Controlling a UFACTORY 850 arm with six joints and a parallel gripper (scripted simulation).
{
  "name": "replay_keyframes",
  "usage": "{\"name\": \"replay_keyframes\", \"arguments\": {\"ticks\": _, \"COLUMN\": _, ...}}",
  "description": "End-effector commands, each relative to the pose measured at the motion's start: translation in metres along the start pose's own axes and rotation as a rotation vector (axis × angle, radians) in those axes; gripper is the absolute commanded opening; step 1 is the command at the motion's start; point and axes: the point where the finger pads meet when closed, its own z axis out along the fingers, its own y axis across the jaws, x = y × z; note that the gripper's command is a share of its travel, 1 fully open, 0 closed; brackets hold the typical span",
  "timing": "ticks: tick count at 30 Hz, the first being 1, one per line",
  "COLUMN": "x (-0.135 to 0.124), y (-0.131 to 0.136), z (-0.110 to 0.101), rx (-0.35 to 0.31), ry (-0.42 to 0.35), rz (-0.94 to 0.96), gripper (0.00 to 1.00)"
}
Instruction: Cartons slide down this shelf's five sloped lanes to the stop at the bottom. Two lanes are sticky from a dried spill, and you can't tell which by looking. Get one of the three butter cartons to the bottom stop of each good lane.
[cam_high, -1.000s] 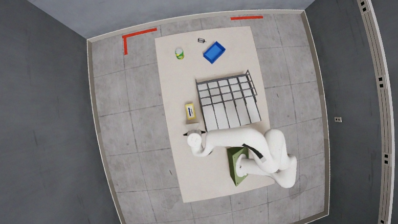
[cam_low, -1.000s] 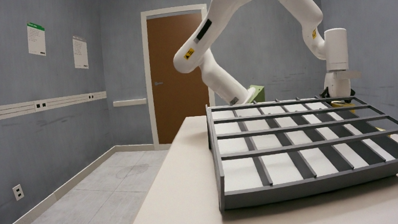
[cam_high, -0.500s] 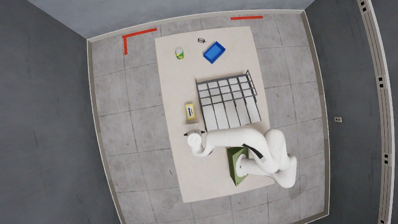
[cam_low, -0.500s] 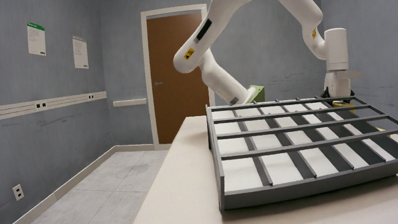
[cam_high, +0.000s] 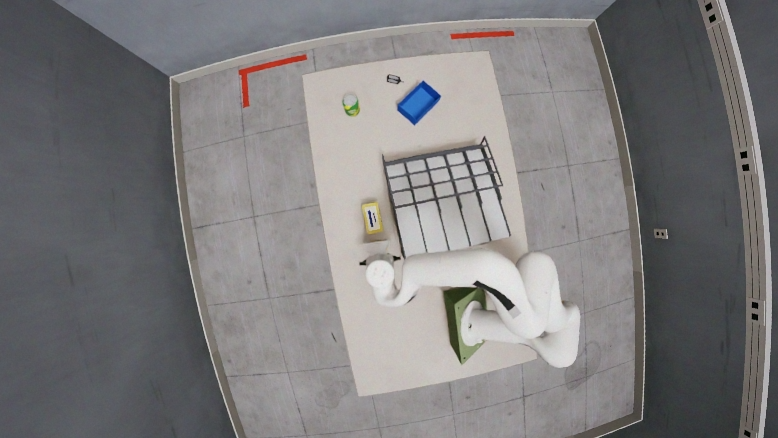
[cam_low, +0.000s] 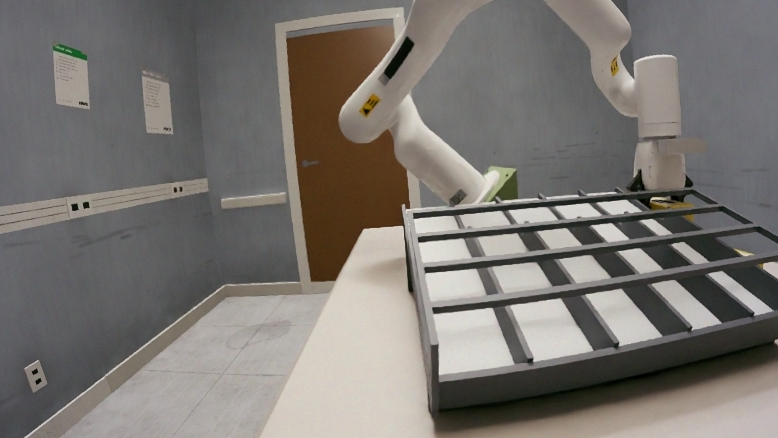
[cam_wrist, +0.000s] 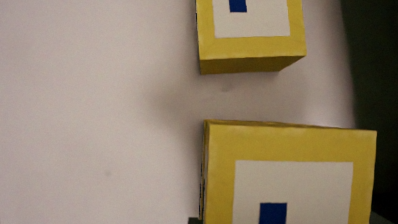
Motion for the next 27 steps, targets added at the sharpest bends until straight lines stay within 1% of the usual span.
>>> {"name": "replay_keyframes", "arguments": {"ticks": 1, "x": 0.001, "y": -0.001, "z": -0.001, "rx": 0.002, "ry": 0.001, "rz": 0.001, "gripper": 0.0}}
{"name": "replay_keyframes", "arguments": {"ticks": 5, "x": 0.001, "y": -0.001, "z": -0.001, "rx": 0.002, "ry": 0.001, "rz": 0.001, "gripper": 0.0}}
{"name": "replay_keyframes", "arguments": {"ticks": 6, "x": 0.001, "y": -0.001, "z": -0.071, "rx": 0.002, "ry": 0.001, "rz": 0.001, "gripper": 0.0}}
{"name": "replay_keyframes", "arguments": {"ticks": 8, "x": 0.001, "y": -0.001, "z": -0.073, "rx": 0.002, "ry": 0.001, "rz": 0.001, "gripper": 0.0}}
{"name": "replay_keyframes", "arguments": {"ticks": 9, "x": 0.0, "y": -0.001, "z": -0.08, "rx": 0.002, "ry": 0.001, "rz": 0.001, "gripper": 0.0}}
{"name": "replay_keyframes", "arguments": {"ticks": 10, "x": 0.001, "y": -0.001, "z": -0.094, "rx": 0.002, "ry": 0.001, "rz": 0.001, "gripper": 0.0}}
{"name": "replay_keyframes", "arguments": {"ticks": 11, "x": 0.001, "y": -0.001, "z": -0.101, "rx": 0.002, "ry": 0.001, "rz": 0.001, "gripper": 0.0}}
{"name": "replay_keyframes", "arguments": {"ticks": 22, "x": 0.001, "y": -0.001, "z": -0.101, "rx": 0.002, "ry": 0.001, "rz": 0.001, "gripper": 0.0}}
{"name": "replay_keyframes", "arguments": {"ticks": 23, "x": 0.001, "y": -0.002, "z": -0.17, "rx": -0.01, "ry": -0.002, "rz": -0.076, "gripper": 0.0}}
{"name": "replay_keyframes", "arguments": {"ticks": 25, "x": 0.001, "y": -0.002, "z": -0.172, "rx": -0.01, "ry": -0.002, "rz": -0.076, "gripper": 0.0}}
{"name": "replay_keyframes", "arguments": {"ticks": 26, "x": 0.0, "y": -0.002, "z": -0.178, "rx": -0.01, "ry": -0.002, "rz": -0.076, "gripper": 0.0}}
{"name": "replay_keyframes", "arguments": {"ticks": 27, "x": 0.0, "y": -0.002, "z": -0.192, "rx": -0.01, "ry": -0.002, "rz": -0.076, "gripper": 0.0}}
